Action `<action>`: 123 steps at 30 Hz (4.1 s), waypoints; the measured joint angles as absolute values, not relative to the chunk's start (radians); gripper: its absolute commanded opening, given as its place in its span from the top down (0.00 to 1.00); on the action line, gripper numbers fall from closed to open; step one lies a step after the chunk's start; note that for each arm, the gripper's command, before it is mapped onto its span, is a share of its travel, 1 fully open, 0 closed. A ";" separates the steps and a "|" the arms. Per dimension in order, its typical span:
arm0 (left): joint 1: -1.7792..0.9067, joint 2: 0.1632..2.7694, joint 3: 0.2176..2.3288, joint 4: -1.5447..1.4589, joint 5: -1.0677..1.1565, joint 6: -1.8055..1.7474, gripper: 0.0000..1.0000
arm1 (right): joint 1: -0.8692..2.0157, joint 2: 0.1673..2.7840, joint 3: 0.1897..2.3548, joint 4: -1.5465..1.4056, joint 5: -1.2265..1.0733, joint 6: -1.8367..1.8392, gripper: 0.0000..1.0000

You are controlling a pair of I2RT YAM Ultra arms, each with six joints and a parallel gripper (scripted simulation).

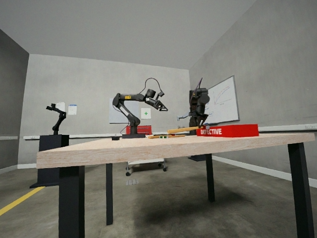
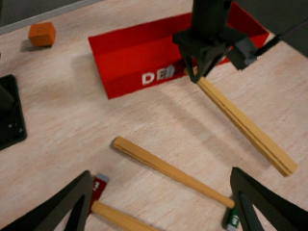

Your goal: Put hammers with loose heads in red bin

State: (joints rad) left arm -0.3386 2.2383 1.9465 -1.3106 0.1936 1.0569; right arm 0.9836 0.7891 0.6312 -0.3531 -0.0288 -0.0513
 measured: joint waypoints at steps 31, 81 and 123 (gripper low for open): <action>-0.223 1.905 1.626 -1.229 0.204 1.179 0.86 | 1.075 0.865 0.545 -0.090 -0.012 -0.050 0.00; 0.128 1.543 1.164 -1.084 0.146 0.823 0.86 | 1.075 0.865 0.545 -0.090 -0.012 -0.050 0.00; 0.096 1.458 1.057 -0.967 0.064 0.225 0.86 | 1.075 0.865 0.545 -0.090 -0.012 -0.050 0.00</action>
